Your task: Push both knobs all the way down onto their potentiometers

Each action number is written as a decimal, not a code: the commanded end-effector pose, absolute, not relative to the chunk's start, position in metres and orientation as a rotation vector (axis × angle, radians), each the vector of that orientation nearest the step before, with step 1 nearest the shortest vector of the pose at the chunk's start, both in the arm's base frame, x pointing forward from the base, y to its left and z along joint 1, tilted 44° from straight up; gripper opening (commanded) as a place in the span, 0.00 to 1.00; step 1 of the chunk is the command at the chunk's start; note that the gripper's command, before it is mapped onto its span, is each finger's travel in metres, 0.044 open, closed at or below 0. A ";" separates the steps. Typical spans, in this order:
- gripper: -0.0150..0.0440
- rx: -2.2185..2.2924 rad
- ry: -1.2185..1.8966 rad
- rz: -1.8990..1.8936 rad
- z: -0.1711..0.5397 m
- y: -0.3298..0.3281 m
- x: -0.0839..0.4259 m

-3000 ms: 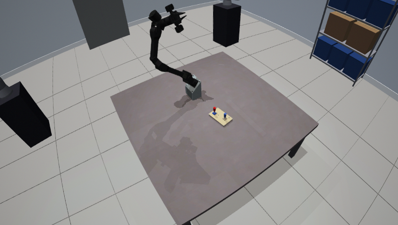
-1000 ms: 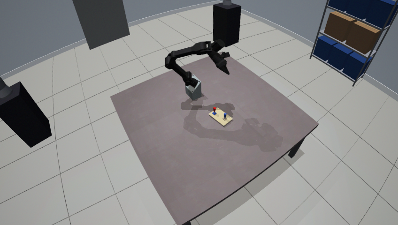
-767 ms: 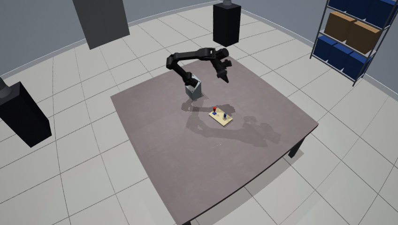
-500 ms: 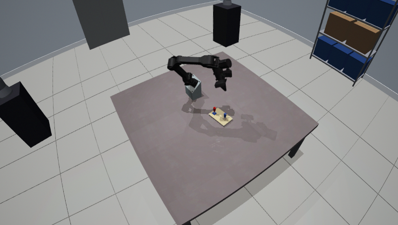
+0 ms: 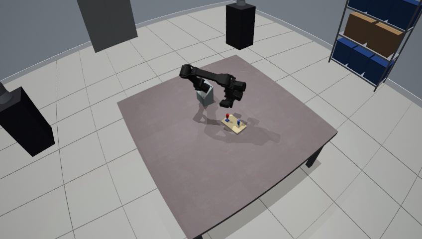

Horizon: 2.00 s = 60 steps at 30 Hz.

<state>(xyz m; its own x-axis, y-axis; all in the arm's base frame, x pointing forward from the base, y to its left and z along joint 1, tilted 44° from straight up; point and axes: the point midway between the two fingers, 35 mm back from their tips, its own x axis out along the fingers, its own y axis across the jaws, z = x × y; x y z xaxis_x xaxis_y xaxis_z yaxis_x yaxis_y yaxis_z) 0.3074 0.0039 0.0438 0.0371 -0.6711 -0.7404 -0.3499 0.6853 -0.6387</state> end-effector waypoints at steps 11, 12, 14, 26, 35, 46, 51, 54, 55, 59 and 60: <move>0.25 -0.739 1.667 -0.435 0.012 -0.035 0.282; 0.25 -0.739 1.667 -0.435 0.012 -0.035 0.282; 0.25 -0.739 1.667 -0.435 0.012 -0.035 0.282; 0.25 -0.739 1.667 -0.435 0.001 -0.046 0.280; 0.25 -0.740 1.667 -0.435 -0.002 -0.049 0.280; 0.25 -0.740 1.667 -0.436 -0.004 -0.051 0.280; 0.25 -0.740 1.667 -0.436 -0.005 -0.051 0.280; 0.25 -0.740 1.667 -0.436 -0.005 -0.052 0.279; 0.25 -0.740 1.667 -0.436 -0.005 -0.052 0.279; 0.25 -0.740 1.667 -0.436 -0.006 -0.053 0.279; 0.25 -0.740 1.667 -0.436 -0.006 -0.053 0.279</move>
